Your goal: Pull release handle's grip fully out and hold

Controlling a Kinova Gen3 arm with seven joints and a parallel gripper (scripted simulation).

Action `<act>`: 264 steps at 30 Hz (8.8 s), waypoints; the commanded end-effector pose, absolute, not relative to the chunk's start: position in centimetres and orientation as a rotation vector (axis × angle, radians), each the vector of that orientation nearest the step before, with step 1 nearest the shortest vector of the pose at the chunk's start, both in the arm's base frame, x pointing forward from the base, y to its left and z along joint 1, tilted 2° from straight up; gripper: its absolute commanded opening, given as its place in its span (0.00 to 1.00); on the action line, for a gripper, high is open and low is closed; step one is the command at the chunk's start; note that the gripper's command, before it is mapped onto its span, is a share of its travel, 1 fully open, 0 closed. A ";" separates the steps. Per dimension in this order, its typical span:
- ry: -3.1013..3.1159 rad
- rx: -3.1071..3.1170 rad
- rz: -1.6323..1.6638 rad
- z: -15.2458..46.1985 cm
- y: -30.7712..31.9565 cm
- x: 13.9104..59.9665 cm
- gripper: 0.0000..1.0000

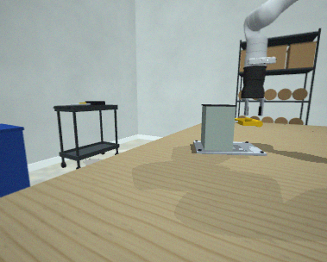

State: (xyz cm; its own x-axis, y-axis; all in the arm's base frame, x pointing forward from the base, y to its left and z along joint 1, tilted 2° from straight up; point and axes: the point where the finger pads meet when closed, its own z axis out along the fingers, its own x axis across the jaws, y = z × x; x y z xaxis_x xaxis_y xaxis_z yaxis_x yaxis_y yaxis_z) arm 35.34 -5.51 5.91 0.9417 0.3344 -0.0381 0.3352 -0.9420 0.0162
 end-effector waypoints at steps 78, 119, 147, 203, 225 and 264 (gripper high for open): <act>0.533 3.074 -0.055 4.1 -5.5 35.3 0.91; 0.533 3.074 -0.055 1.8 -5.5 35.2 0.91; 0.533 3.074 -0.055 1.8 -5.5 35.2 0.91; 0.533 3.074 -0.055 1.8 -5.5 35.2 0.00; 0.533 3.074 -0.055 1.8 -5.6 35.1 0.00; 0.533 3.074 -0.055 2.0 -7.5 29.7 0.00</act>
State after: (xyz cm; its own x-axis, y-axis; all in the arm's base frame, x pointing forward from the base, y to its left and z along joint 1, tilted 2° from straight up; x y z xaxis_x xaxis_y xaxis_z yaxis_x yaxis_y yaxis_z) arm 30.62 -7.13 1.99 0.9404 0.3392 -0.0229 0.3396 -0.9405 0.0117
